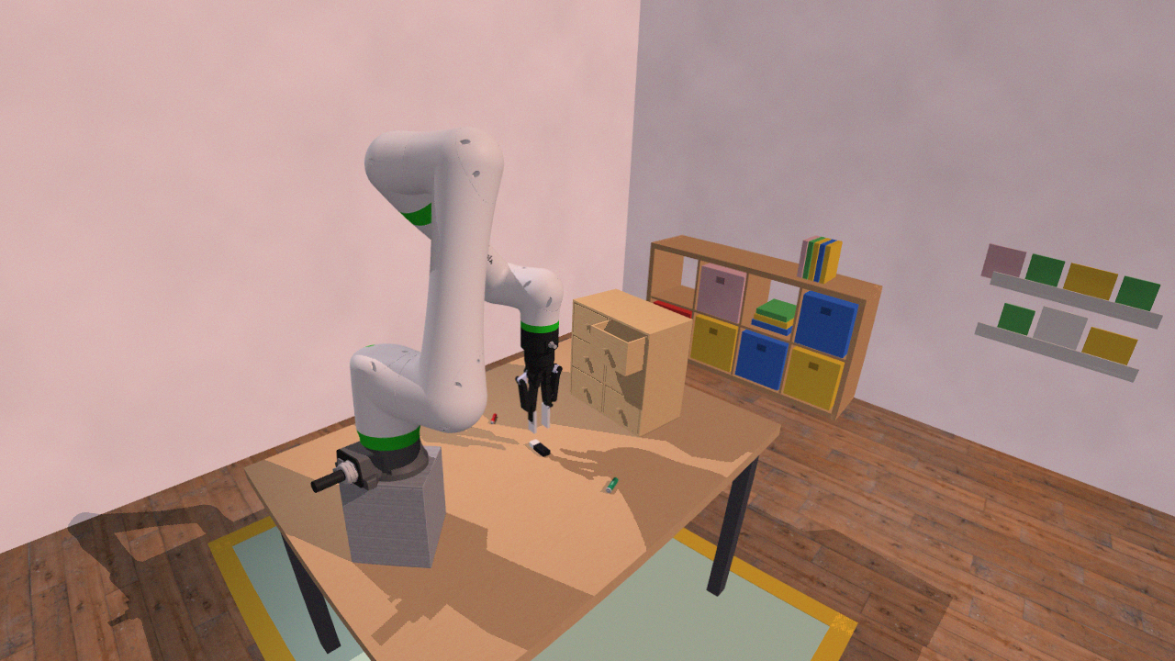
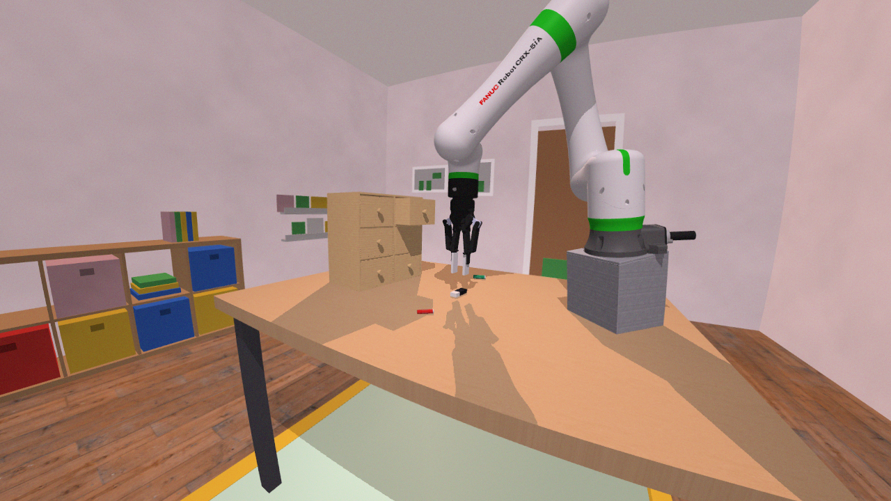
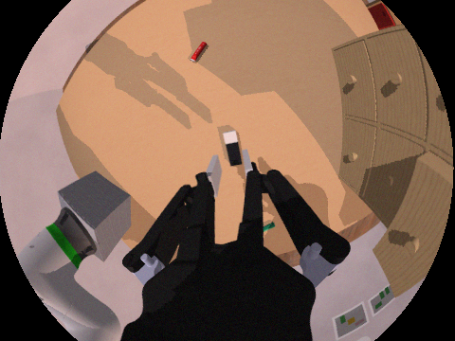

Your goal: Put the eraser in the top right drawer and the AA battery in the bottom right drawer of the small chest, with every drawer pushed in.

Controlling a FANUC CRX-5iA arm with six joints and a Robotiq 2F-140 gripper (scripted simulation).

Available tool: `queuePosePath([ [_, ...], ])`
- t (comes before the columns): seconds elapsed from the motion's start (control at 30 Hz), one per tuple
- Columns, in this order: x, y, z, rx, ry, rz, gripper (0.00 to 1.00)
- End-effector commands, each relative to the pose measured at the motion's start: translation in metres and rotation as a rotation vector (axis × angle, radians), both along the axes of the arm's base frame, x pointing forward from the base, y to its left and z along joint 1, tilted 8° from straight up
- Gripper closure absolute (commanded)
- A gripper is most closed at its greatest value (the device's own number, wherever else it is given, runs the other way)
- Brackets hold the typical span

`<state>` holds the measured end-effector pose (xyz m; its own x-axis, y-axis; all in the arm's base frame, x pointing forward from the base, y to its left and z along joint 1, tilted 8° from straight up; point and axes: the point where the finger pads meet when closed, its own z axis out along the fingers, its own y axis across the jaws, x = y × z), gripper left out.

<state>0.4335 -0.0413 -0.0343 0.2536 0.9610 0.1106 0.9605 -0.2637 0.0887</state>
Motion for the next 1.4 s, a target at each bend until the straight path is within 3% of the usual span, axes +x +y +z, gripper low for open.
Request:
queuePosePath([
  [0.0,0.001,0.0,-0.003,0.0,0.0,0.0,0.77],
  [0.7,0.006,0.003,-0.045,0.0,0.0,0.0,0.77],
  [1.37,0.007,0.003,-0.048,0.0,0.0,0.0,0.77],
])
